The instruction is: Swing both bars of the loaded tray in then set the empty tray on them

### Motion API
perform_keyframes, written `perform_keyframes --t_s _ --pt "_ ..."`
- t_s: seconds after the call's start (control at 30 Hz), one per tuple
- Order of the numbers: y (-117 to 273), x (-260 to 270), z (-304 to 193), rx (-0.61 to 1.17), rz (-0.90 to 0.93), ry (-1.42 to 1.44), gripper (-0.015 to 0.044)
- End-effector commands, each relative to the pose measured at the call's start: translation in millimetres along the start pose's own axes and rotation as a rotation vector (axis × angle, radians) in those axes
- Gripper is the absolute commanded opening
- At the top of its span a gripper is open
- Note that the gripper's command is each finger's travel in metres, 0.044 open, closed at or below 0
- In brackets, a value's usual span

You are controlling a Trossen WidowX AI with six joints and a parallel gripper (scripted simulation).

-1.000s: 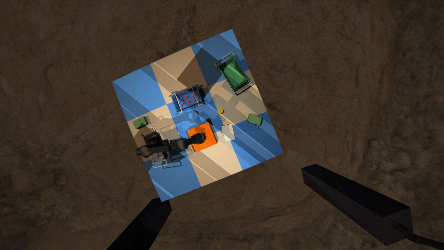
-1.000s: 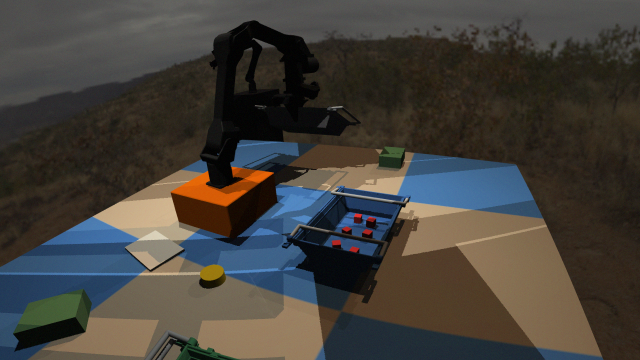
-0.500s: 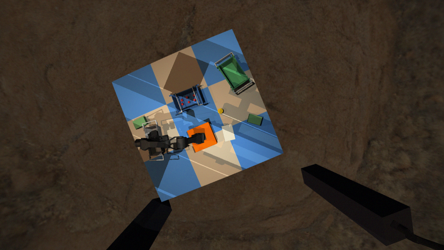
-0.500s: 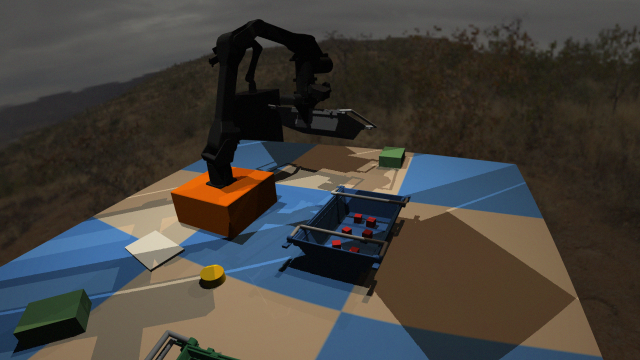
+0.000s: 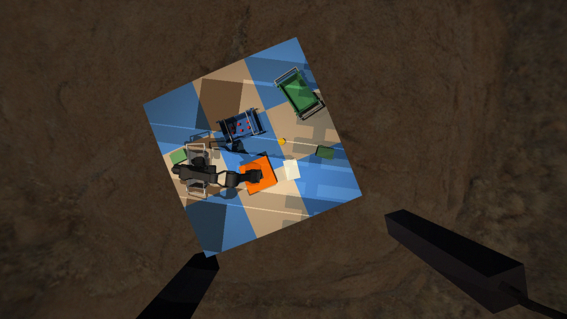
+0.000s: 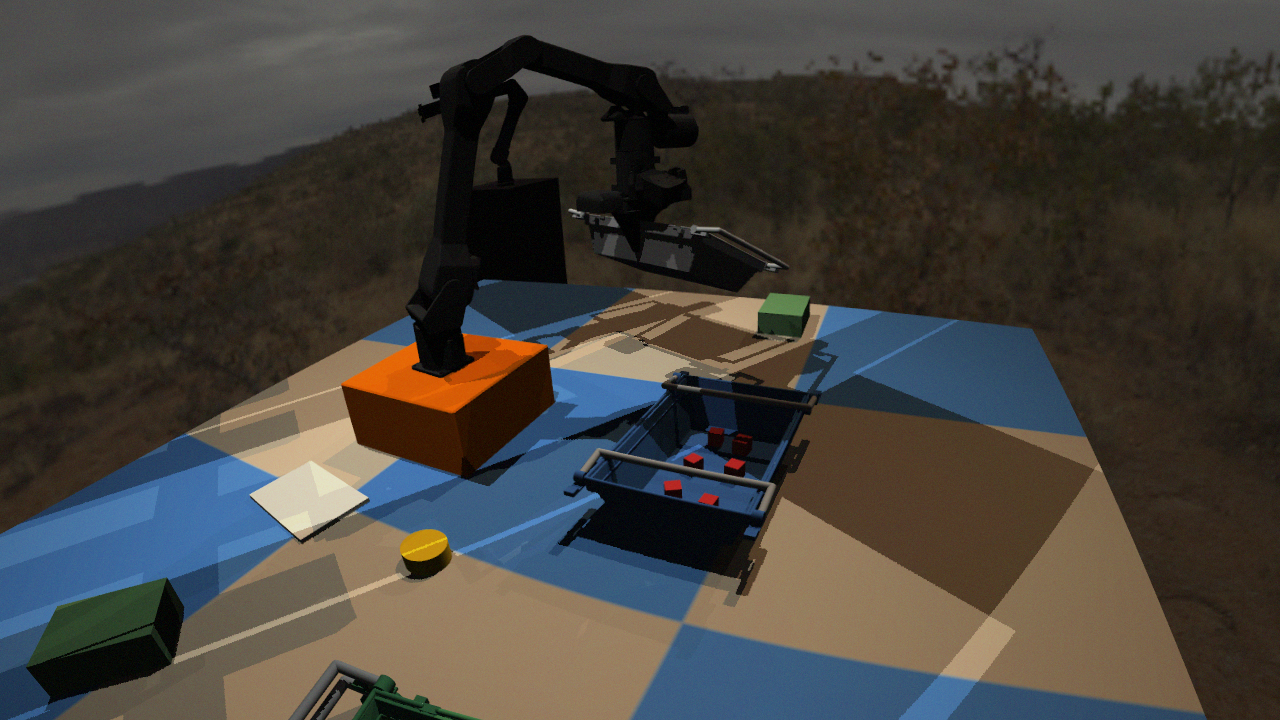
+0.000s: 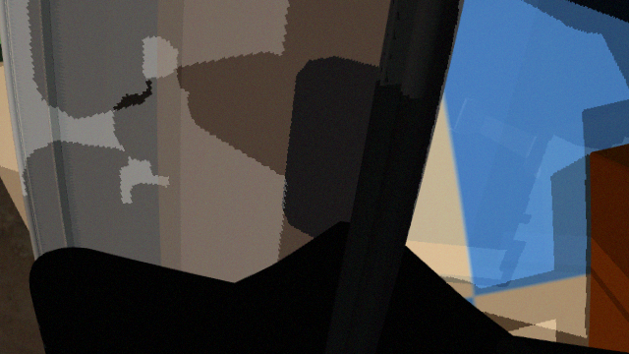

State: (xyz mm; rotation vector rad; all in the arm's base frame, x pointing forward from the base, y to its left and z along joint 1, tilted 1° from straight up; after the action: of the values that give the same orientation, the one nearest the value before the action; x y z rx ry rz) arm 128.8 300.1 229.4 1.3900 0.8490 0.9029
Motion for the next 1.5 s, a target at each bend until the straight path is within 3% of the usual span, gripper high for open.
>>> perform_keyframes --t_s 0.0,1.47 --pt "3.0 -0.2 17.2 0.003 0.013 -0.067 0.0" --pt "3.4 -48.3 179.4 -0.01 0.013 -0.669 0.0"
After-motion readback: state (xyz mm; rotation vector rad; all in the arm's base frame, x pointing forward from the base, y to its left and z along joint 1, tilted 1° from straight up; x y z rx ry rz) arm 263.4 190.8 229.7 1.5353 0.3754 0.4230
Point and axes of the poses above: the point midway between the two fingers, 35 mm back from their tips, its own y axis back along the fingers, its own x axis across the jaws, z = x × y, the point moved 9 cm from there along y, back along the fingers, and after that the axes turned 9 degrees about -y, right-handed, at the moved point
